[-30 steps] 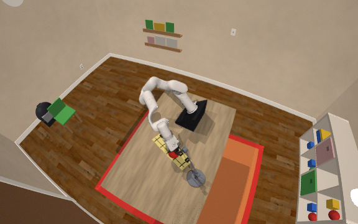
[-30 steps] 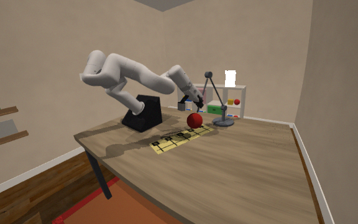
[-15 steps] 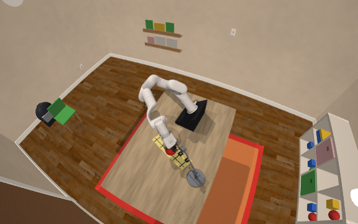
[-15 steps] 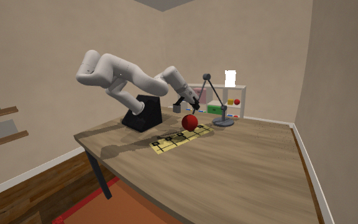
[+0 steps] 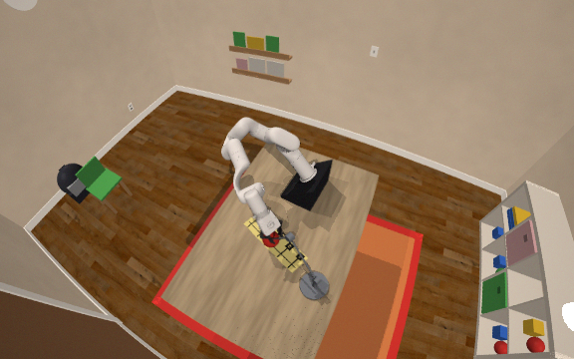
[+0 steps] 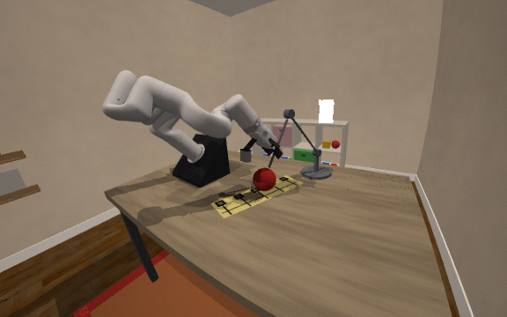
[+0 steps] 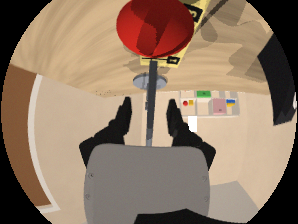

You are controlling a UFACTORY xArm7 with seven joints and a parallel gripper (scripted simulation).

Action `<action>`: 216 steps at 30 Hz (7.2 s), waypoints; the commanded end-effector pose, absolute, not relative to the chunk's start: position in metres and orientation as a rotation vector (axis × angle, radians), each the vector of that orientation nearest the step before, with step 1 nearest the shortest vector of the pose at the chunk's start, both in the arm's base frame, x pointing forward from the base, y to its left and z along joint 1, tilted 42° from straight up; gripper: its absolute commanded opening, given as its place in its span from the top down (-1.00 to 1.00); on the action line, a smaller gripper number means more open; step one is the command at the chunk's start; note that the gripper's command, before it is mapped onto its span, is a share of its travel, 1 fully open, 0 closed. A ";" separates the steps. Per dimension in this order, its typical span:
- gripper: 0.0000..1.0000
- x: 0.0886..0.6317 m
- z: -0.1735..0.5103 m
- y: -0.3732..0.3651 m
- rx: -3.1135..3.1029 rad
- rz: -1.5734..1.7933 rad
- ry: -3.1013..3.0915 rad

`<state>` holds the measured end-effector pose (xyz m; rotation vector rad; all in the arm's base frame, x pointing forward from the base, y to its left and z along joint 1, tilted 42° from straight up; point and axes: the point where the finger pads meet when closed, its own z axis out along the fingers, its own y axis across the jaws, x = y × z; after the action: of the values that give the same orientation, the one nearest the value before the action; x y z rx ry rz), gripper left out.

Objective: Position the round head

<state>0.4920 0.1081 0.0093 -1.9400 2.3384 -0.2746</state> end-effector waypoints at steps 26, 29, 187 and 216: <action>-1.00 0.492 0.009 0.112 -1.944 -0.273 2.332; -1.00 0.492 0.009 0.112 -1.944 -0.273 2.332; -1.00 0.468 0.182 0.171 -1.941 -0.283 2.329; -1.00 0.467 0.239 0.228 -1.941 -0.284 2.325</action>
<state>0.4655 0.2227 0.2401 -1.9395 2.3275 -0.2831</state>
